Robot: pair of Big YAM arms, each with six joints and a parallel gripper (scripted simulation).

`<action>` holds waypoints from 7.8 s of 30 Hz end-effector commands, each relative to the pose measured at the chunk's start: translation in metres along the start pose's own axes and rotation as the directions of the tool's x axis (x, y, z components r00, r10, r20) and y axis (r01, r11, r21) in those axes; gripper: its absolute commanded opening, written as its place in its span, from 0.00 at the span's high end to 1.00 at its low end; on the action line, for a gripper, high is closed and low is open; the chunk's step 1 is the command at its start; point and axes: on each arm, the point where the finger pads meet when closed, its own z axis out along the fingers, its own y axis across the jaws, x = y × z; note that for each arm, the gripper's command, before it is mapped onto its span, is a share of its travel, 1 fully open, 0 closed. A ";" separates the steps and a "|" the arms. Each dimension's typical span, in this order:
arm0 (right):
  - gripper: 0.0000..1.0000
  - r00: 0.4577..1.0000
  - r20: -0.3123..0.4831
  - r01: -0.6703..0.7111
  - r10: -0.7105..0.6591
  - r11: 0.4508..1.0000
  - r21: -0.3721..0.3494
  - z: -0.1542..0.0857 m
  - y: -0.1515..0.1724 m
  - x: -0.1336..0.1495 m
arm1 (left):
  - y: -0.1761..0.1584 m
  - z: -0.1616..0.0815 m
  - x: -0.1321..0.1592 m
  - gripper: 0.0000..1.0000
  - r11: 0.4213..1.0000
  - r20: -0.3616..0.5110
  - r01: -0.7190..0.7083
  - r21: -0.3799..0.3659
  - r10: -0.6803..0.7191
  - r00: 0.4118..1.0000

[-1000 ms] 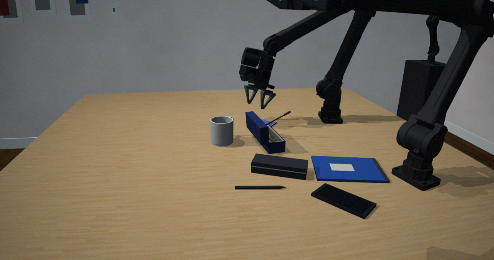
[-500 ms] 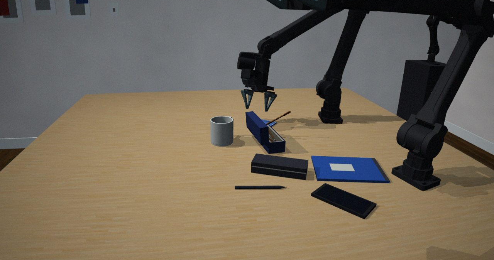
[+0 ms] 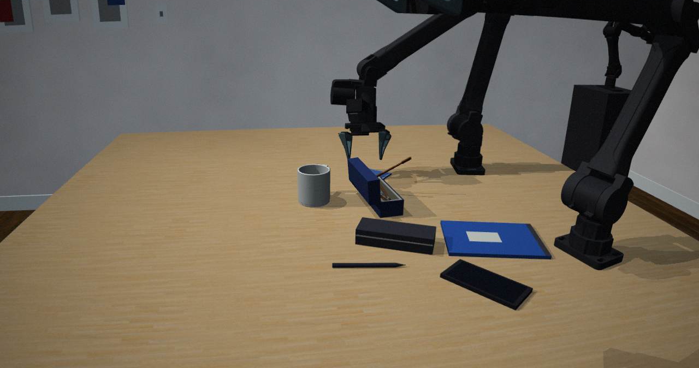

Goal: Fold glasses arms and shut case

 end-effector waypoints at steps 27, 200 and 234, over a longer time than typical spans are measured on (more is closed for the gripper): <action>0.04 0.808 0.254 0.566 -0.532 0.820 -0.082 0.006 -0.005 -0.044 | -0.004 0.001 -0.030 0.00 1.000 0.050 0.006 0.006 -0.006 0.999; 0.43 0.841 0.280 0.513 -0.463 0.846 -0.144 0.086 0.032 -0.038 | -0.331 -0.100 0.242 1.00 0.892 -0.628 0.323 -0.317 -0.453 0.633; 0.43 0.841 0.280 0.513 -0.463 0.846 -0.144 0.086 0.032 -0.038 | -0.417 -0.294 0.319 1.00 0.936 -0.551 0.107 -0.334 -0.286 0.784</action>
